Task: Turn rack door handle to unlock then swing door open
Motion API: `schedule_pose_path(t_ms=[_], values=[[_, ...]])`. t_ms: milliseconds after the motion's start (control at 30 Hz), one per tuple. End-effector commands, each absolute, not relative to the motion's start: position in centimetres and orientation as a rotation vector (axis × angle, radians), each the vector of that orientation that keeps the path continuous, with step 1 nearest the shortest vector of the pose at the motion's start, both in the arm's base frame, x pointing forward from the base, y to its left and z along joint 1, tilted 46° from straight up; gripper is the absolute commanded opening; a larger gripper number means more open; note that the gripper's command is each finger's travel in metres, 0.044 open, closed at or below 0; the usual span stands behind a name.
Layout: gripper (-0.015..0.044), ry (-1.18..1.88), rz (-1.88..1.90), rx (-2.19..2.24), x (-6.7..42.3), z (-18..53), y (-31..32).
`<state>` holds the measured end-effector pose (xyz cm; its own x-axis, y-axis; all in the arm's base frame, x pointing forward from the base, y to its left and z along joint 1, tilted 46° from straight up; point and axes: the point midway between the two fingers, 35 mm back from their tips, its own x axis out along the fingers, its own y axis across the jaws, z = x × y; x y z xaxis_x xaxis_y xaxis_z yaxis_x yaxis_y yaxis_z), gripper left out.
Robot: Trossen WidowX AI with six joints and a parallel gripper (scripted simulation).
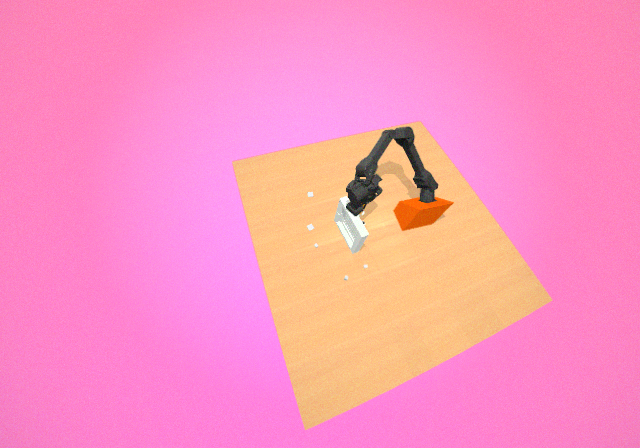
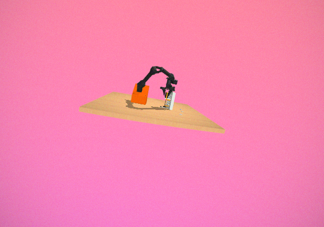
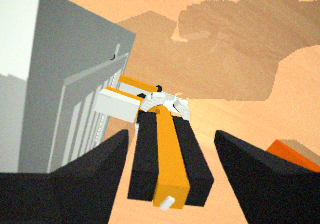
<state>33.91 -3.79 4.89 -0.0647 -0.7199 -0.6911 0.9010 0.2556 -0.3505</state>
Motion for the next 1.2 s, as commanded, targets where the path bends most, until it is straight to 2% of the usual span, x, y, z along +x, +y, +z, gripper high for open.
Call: schedule_pose_path(t_ms=[0, 600, 1167], values=[[0.0297, 1.042, -1.252, 0.121, 34.2, 4.53, -3.67], [0.0297, 1.506, -0.692, -0.562, 34.19, 4.54, -3.67], [0.0297, 1.77, -0.017, -1.186, 34.19, 4.54, -3.67]])
